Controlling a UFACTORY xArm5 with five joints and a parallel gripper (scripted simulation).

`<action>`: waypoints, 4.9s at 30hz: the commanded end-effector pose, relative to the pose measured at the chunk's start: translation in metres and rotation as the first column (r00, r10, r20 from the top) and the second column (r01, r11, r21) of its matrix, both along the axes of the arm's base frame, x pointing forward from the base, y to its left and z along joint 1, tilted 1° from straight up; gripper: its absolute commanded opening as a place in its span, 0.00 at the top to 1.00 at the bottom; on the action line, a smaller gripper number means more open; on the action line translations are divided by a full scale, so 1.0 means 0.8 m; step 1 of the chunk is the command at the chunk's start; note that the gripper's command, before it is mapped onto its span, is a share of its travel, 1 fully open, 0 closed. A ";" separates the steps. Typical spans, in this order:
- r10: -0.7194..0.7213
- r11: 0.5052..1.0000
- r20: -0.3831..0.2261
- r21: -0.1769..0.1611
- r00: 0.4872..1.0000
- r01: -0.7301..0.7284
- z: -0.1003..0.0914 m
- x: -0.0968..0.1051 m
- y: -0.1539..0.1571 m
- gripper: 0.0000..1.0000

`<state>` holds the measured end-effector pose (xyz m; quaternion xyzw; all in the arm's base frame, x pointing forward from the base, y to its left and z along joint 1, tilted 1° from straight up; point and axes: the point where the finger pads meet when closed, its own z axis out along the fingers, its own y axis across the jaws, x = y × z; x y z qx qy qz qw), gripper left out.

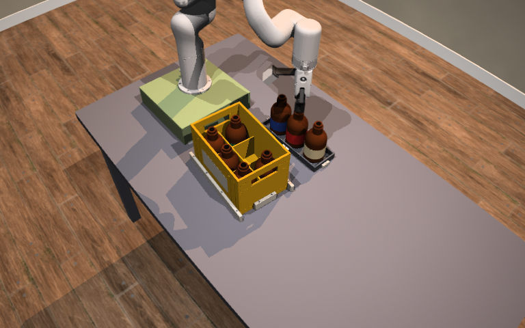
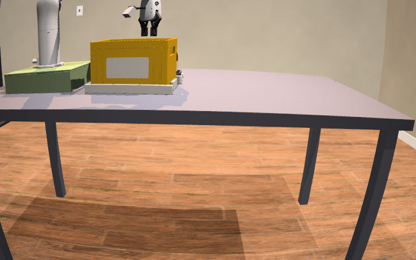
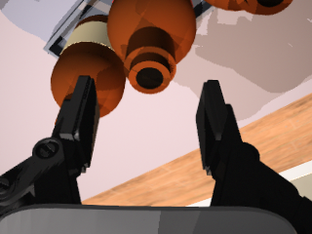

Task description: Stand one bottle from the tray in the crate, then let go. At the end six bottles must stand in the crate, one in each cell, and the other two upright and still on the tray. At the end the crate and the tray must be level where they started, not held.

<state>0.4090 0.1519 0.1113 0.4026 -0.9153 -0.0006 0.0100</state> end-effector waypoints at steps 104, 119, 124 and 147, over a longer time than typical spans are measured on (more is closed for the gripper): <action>0.000 1.000 0.004 0.001 1.000 0.000 -0.049 0.001 0.000 1.00; 0.000 1.000 0.004 0.001 1.000 0.000 -0.049 0.001 0.000 1.00; 0.000 1.000 0.004 0.001 1.000 0.000 -0.049 0.001 0.000 1.00; 0.000 1.000 0.004 0.001 1.000 0.000 -0.040 0.001 0.000 1.00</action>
